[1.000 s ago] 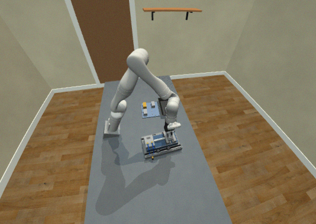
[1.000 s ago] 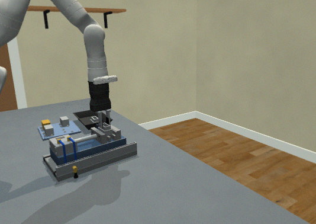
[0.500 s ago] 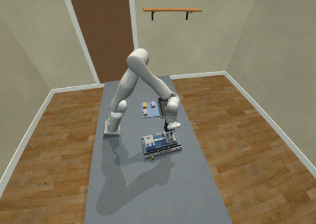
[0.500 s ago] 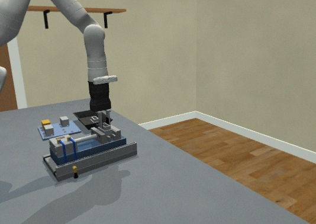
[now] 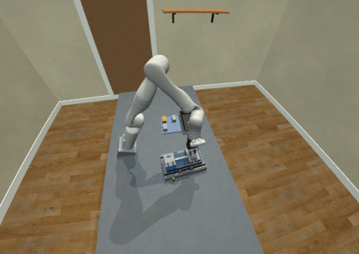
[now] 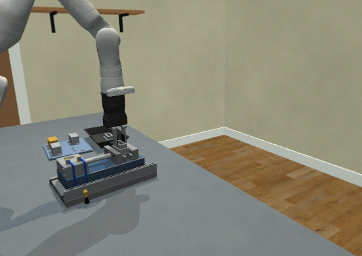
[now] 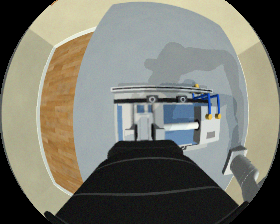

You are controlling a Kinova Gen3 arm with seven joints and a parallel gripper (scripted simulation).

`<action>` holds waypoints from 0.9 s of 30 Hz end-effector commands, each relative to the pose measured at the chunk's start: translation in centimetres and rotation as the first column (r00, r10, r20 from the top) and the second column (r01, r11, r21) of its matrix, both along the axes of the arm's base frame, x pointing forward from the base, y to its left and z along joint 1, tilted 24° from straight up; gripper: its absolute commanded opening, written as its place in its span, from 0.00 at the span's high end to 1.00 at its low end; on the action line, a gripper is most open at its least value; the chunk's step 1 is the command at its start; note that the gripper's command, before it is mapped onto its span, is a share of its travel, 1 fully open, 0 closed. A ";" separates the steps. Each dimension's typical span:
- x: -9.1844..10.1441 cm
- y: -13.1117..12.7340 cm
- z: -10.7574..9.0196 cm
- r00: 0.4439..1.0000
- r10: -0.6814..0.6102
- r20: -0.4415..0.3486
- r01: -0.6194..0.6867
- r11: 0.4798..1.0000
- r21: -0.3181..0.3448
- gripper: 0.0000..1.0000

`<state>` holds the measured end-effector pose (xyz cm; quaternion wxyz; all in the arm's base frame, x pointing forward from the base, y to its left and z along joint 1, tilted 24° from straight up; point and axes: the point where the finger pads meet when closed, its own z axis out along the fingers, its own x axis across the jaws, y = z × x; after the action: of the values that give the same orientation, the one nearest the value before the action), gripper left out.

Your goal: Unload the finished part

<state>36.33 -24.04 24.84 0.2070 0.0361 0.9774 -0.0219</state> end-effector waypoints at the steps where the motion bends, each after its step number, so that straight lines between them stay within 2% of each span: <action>1: 0.0 0.0 0.0 1.000 0.000 0.001 0.000 1.000 -0.001 1.00; 27: -0.2 0.0 0.6 1.000 0.000 0.001 0.000 1.000 -0.001 1.00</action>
<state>36.20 -23.87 25.11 0.2065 0.0348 0.9776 -0.0196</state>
